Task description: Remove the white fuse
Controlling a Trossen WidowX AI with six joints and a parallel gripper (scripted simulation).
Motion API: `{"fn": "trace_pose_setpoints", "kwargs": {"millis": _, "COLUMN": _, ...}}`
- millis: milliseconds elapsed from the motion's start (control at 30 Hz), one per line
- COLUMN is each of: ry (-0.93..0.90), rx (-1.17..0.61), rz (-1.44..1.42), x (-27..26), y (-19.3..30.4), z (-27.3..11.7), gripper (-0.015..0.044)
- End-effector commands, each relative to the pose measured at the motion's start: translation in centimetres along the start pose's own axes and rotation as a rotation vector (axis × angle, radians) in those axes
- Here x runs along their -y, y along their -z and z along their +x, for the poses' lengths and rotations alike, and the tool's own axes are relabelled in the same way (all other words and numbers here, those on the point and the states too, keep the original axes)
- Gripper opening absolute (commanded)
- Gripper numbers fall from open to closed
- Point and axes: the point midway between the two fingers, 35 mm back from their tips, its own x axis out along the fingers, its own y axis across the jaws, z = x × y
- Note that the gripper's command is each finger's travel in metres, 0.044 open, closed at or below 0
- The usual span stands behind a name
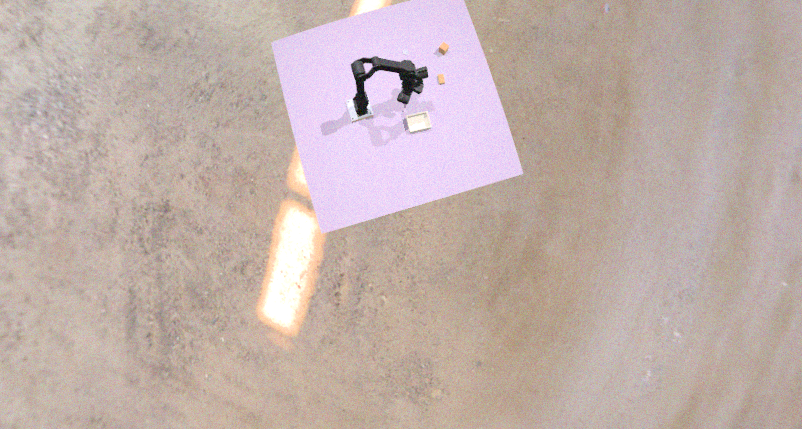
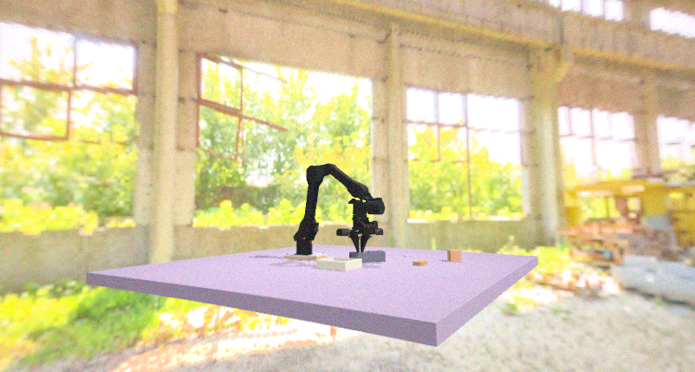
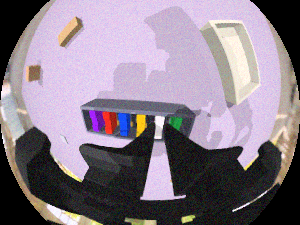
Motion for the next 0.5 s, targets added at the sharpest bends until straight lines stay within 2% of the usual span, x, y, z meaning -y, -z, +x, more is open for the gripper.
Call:
{"fn": "trace_pose_setpoints", "kwargs": {"millis": 0, "ry": 0.000, "rx": 0.000, "rz": 0.000, "x": 0.00, "y": 0.00, "z": 0.00, "gripper": 0.0034}}
{"fn": "trace_pose_setpoints", "kwargs": {"millis": 167, "ry": 0.000, "rx": 0.000, "rz": 0.000, "x": 0.00, "y": 0.00, "z": 0.00, "gripper": 0.0001}}
{"fn": "trace_pose_setpoints", "kwargs": {"millis": 467, "ry": 0.000, "rx": 0.000, "rz": 0.000, "x": -0.02, "y": -0.01, "z": -0.27, "gripper": 0.0000}}
